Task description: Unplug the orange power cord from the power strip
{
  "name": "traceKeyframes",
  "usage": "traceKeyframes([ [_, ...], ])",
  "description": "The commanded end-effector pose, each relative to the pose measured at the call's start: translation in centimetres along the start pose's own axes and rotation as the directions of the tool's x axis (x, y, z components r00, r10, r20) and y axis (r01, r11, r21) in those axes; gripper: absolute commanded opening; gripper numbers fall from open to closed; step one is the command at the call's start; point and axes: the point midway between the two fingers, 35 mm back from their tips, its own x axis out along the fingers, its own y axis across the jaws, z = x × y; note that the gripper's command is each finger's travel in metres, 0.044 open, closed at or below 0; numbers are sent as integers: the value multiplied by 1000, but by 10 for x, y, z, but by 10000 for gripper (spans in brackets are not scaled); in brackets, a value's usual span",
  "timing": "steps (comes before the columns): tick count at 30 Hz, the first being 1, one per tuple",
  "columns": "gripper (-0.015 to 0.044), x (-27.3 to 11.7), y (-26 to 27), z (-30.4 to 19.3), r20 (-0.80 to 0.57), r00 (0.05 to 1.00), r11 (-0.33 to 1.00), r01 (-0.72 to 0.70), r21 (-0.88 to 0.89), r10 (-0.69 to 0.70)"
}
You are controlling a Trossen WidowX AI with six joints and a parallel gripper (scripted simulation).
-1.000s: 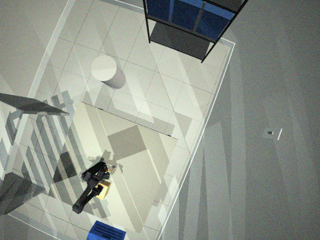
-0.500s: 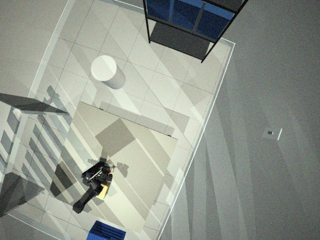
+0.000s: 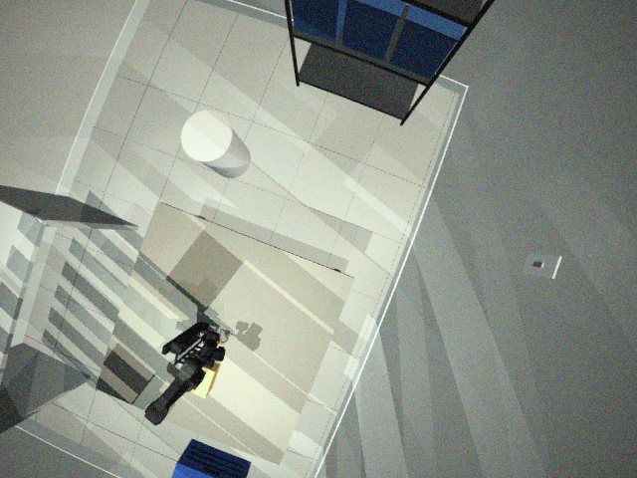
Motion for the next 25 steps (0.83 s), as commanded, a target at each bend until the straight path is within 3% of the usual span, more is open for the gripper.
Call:
traceKeyframes([
  [1,440,-6,1,30,2,1000,1000,-1,4,1],
  [25,440,-9,-1,46,3,1000,1000,-1,4,1],
])
